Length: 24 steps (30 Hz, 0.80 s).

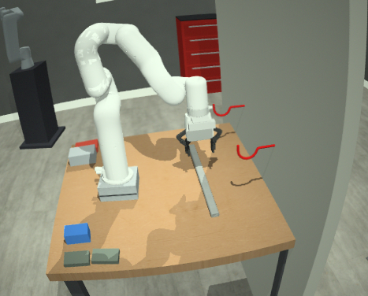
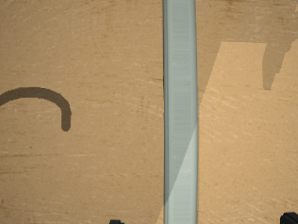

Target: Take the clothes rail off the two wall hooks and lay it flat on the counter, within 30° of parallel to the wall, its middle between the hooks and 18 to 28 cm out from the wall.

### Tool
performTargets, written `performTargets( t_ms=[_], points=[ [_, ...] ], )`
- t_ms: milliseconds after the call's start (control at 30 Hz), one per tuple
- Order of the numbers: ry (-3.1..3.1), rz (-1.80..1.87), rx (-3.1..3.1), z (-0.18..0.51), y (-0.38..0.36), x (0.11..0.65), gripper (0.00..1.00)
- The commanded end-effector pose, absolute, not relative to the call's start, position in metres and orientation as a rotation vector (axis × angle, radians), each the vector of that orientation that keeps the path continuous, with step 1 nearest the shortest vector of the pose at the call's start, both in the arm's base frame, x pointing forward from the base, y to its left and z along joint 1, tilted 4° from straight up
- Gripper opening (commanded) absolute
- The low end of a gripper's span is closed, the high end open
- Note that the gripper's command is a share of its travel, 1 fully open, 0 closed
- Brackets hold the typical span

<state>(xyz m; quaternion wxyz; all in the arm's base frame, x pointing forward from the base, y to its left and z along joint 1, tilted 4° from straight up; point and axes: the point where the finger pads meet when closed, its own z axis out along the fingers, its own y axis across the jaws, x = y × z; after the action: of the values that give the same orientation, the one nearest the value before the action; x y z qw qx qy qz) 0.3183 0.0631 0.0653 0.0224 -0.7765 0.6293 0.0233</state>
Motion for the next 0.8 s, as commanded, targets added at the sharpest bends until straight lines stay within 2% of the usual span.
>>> performTargets(
  t_ms=[0,767],
  points=[
    [1.948,0.069,-2.403,0.074,0.063,0.32,1.0],
    [1.948,0.069,-2.403,0.089,0.062,0.32,1.0]
  ],
)
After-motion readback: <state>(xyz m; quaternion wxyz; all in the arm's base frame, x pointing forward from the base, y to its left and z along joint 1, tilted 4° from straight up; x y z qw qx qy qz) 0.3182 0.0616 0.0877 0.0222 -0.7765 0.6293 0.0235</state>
